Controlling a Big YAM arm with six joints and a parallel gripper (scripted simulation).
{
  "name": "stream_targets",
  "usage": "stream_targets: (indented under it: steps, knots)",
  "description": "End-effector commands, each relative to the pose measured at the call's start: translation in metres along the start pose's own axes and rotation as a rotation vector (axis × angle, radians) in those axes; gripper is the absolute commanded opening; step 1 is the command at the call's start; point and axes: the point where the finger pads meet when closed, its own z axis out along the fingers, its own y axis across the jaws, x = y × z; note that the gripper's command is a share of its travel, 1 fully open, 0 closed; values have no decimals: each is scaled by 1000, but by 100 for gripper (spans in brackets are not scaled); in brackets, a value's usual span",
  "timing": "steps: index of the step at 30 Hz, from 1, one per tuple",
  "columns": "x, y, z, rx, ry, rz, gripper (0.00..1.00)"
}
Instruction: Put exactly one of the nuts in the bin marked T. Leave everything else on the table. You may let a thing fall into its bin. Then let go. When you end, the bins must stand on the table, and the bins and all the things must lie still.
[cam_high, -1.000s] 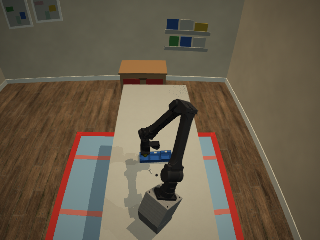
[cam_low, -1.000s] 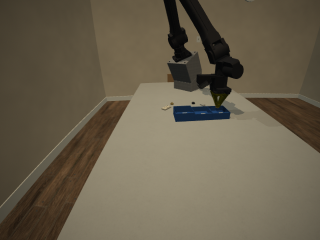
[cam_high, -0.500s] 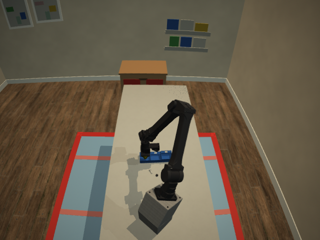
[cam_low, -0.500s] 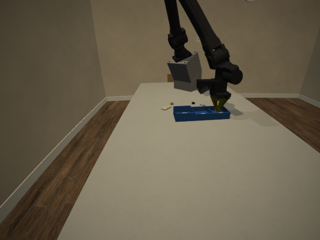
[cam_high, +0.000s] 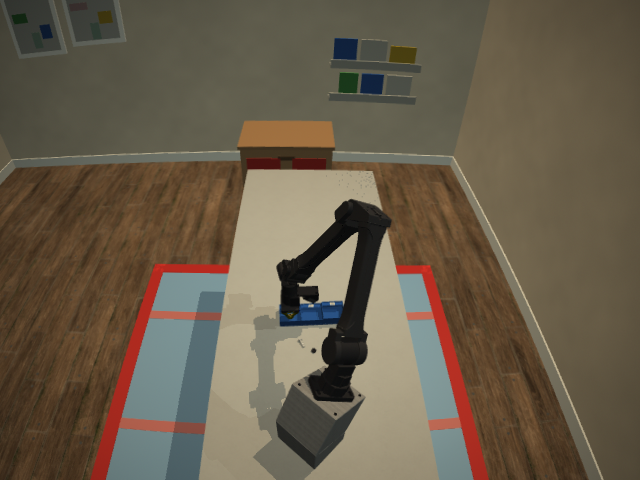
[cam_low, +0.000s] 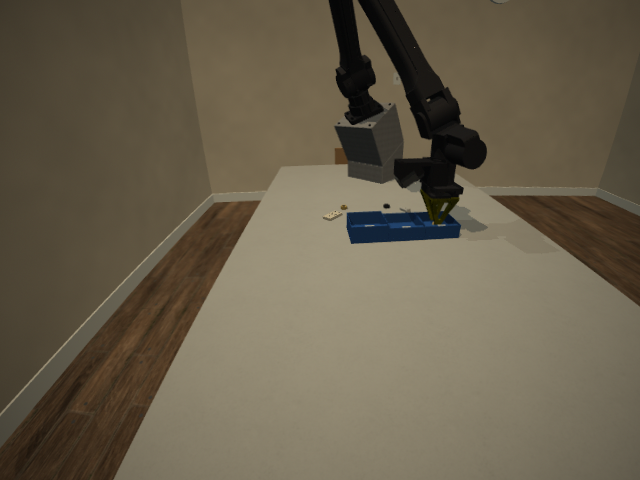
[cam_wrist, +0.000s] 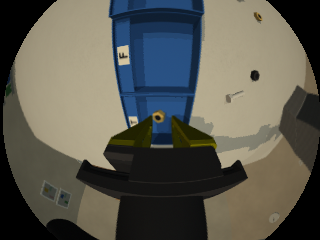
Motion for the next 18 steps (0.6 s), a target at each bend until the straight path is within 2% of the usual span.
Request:
stream_targets:
  steps: [1,15,17,18]
  knots:
    - [9,8,2,-6,2,-3,29]
    - [11,3,2,-7,3,-7,29]
    - [12,-5,-1,11,0,-16,29]
    - [11,-3,-5,4,1,-13,29]
